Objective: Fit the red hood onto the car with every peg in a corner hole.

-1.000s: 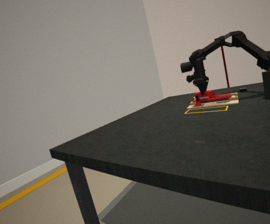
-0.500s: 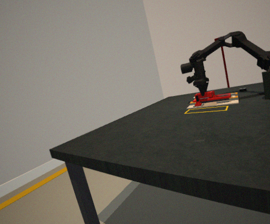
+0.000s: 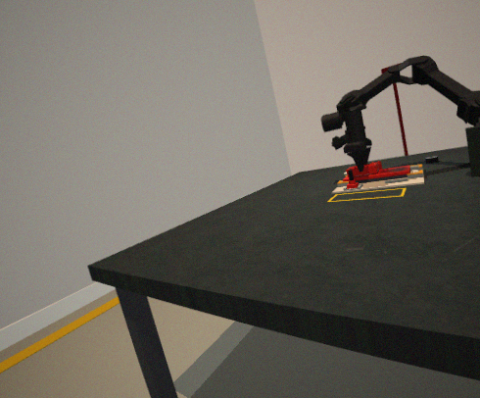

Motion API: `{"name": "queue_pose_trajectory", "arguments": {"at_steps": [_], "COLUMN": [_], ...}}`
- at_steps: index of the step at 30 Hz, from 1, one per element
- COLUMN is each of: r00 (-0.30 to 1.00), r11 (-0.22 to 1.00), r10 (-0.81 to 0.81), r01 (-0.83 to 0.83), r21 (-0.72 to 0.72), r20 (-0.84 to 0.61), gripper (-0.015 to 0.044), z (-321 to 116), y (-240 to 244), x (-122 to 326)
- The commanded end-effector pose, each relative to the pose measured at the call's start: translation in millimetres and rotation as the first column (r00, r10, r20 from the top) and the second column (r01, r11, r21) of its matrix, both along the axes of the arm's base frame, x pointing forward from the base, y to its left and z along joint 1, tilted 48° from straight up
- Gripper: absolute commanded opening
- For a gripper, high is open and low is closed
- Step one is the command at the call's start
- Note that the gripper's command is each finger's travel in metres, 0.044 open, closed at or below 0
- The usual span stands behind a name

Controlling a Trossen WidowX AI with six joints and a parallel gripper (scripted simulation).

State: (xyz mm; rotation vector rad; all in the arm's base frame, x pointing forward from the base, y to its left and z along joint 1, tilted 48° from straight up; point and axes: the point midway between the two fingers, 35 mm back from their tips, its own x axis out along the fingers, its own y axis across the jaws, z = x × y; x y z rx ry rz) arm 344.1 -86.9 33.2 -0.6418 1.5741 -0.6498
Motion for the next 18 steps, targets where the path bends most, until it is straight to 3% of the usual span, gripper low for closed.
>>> {"name": "queue_pose_trajectory", "arguments": {"at_steps": [1, 14, 18], "r00": [1.0, 1.0, 1.0], "r11": [1.0, 1.0, 1.0], "r10": [0.0, 0.0, 0.0], "r01": [0.0, 0.0, 0.0], "r21": [0.0, 0.0, 0.0], "r20": [0.0, 0.0, 0.0], "gripper": [0.0079, 0.042, 0.044], "z": [0.0, 0.0, 1.0], "y": [0.0, 0.0, 1.1], "x": [0.0, 0.0, 0.3]}}
